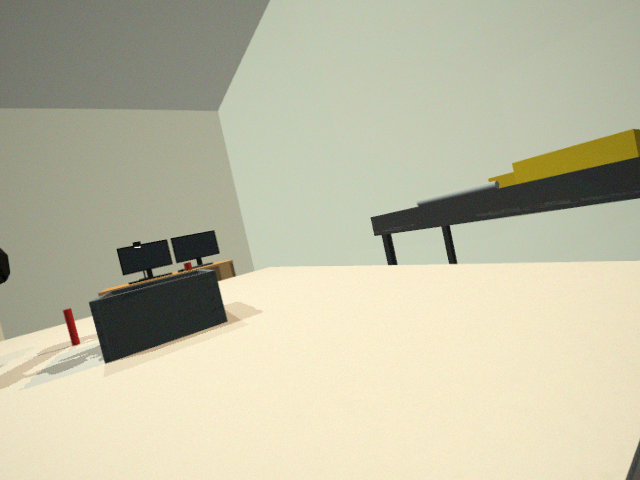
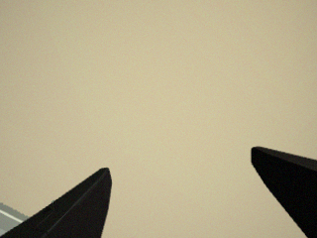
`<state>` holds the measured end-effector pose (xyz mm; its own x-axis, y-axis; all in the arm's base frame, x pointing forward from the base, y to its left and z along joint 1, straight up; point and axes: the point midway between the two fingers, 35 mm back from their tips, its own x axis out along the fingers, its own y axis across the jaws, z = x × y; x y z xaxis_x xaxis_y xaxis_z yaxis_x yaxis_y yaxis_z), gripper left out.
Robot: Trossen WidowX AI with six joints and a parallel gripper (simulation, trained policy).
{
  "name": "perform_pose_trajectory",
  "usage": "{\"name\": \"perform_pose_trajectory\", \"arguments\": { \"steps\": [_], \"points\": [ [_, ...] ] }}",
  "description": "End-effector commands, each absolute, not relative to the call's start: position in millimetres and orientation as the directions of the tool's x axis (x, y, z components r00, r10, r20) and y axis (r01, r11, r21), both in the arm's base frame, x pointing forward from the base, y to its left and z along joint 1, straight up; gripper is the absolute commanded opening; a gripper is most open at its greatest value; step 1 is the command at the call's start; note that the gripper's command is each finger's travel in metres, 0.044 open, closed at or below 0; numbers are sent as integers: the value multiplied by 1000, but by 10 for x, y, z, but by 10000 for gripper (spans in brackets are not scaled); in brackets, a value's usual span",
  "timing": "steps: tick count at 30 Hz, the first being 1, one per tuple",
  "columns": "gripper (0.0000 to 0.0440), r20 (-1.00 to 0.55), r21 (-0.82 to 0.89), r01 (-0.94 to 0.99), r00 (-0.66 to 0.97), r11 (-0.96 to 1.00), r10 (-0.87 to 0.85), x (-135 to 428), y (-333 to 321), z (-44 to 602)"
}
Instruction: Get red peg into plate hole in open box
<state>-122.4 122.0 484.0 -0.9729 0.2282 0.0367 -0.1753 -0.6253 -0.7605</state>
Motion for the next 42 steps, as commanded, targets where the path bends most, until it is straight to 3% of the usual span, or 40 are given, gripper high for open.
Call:
{"name": "perform_pose_trajectory", "arguments": {
  "steps": [1,3,20,31,42],
  "points": [
    [420,42,-771,-166,-977,-615,210,-1246,1168,4837],
    [440,55,-791,-140,-986,-595,159,-1306,1018,4828],
    [440,-5,-891,185,-916,-414,-400,-1331,-917,4309],
    [440,-158,-911,368,-728,-187,-667,-758,-1802,3711],
    [440,-347,-850,523,-459,67,-818,107,-2184,3138]
  ]
}}
